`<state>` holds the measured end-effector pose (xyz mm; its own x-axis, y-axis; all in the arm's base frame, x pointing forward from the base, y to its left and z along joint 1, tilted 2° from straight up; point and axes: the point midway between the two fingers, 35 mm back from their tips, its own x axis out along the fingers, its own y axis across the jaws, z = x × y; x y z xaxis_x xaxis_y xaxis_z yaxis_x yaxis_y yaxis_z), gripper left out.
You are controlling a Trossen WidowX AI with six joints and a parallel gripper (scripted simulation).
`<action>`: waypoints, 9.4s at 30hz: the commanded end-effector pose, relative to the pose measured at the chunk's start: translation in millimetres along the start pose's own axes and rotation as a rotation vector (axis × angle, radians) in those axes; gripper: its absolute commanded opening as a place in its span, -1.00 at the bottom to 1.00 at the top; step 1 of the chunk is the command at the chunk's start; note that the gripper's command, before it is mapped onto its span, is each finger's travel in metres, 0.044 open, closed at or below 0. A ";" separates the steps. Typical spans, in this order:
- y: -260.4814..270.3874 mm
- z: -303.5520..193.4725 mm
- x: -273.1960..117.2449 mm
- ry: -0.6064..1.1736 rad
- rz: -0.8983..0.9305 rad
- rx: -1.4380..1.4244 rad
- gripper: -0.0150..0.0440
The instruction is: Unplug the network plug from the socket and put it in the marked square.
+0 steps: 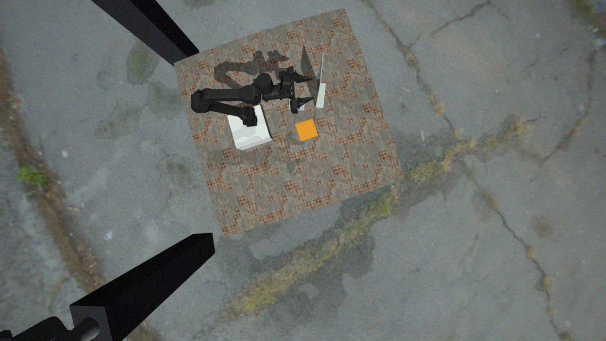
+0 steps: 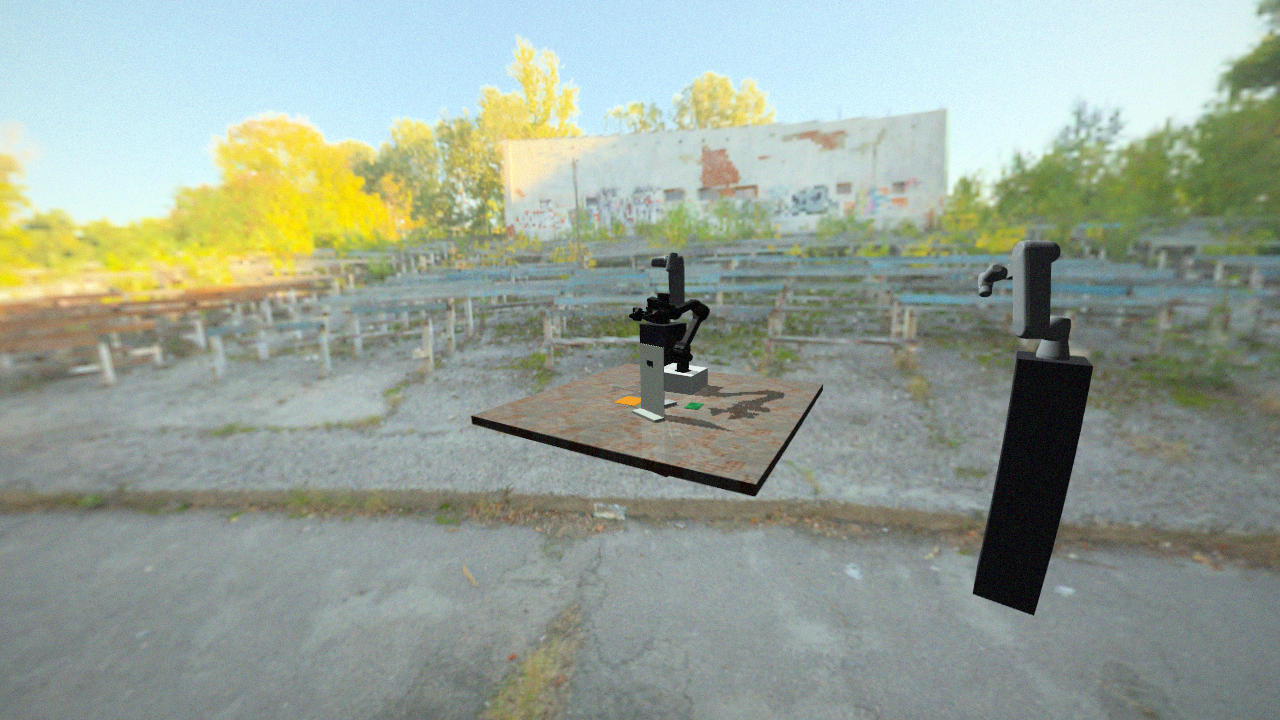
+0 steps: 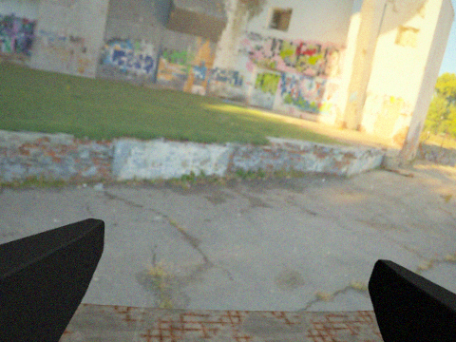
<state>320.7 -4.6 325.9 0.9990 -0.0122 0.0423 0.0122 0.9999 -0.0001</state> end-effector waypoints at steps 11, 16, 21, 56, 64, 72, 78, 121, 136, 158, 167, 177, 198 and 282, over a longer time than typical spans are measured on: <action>33.0 -29.3 18.6 0.002 0.010 0.261 0.04; 52.4 -45.5 23.4 0.005 0.015 0.399 0.04; 72.4 -62.0 24.5 0.009 0.019 0.536 0.04; 179.9 -168.5 -53.8 0.061 0.029 1.485 0.04; 186.3 -181.4 -74.4 0.072 0.026 1.632 0.04; 184.7 -181.5 -57.1 0.071 0.028 1.632 0.04; 179.9 -181.9 -33.2 0.069 0.030 1.632 0.04; 164.1 -182.6 38.0 0.063 0.036 1.630 0.04; 162.3 -182.7 43.4 0.063 0.036 1.630 -0.32; 163.4 -182.7 34.0 0.063 0.036 1.630 -0.49; 164.5 -182.7 27.9 0.064 0.035 1.630 -0.49; 166.3 -182.7 20.5 0.064 0.035 1.630 -0.49; 170.1 -182.5 5.8 0.066 0.033 1.631 -0.49; 168.0 -129.5 -29.3 0.081 -0.007 1.594 -0.49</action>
<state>292.7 169.3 198.1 0.9989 0.0466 0.0030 -0.0012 -0.0390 0.9992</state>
